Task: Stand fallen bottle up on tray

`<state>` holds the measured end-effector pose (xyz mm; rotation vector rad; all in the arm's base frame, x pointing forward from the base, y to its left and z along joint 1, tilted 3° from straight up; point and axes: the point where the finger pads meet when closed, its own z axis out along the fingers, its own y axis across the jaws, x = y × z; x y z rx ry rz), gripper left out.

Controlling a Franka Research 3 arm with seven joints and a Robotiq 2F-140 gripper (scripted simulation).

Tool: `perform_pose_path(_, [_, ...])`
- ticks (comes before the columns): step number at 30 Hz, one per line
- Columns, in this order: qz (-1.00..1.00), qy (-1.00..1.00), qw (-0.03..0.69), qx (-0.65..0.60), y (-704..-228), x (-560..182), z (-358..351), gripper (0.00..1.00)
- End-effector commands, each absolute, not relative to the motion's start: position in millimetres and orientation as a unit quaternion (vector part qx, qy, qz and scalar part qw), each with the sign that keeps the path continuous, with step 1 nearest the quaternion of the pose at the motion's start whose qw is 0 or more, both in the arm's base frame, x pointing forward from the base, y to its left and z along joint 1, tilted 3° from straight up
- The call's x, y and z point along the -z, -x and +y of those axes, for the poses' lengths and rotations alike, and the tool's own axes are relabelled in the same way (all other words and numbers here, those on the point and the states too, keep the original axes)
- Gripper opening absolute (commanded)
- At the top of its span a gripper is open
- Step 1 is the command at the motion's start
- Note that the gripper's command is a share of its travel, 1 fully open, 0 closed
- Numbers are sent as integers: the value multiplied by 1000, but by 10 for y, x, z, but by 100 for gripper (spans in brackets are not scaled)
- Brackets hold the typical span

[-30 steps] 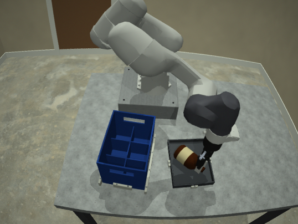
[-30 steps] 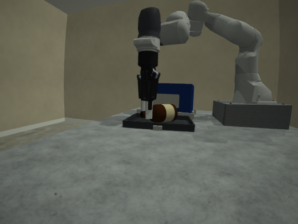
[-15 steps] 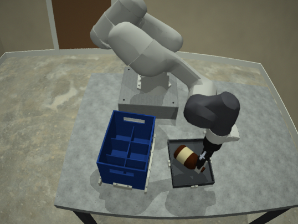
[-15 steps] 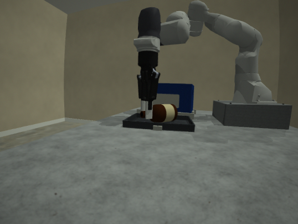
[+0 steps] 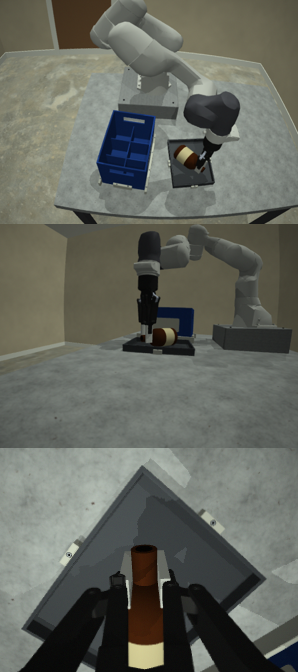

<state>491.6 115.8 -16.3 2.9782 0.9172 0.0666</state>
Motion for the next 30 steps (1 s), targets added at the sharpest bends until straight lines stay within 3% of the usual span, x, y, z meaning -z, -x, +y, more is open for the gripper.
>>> perform_pose_path(1, [293,-956,12,-23,-4927,144,1163,0])
perform_pose_path(30, [293,-956,12,-23,-4917,-63,1165,0])
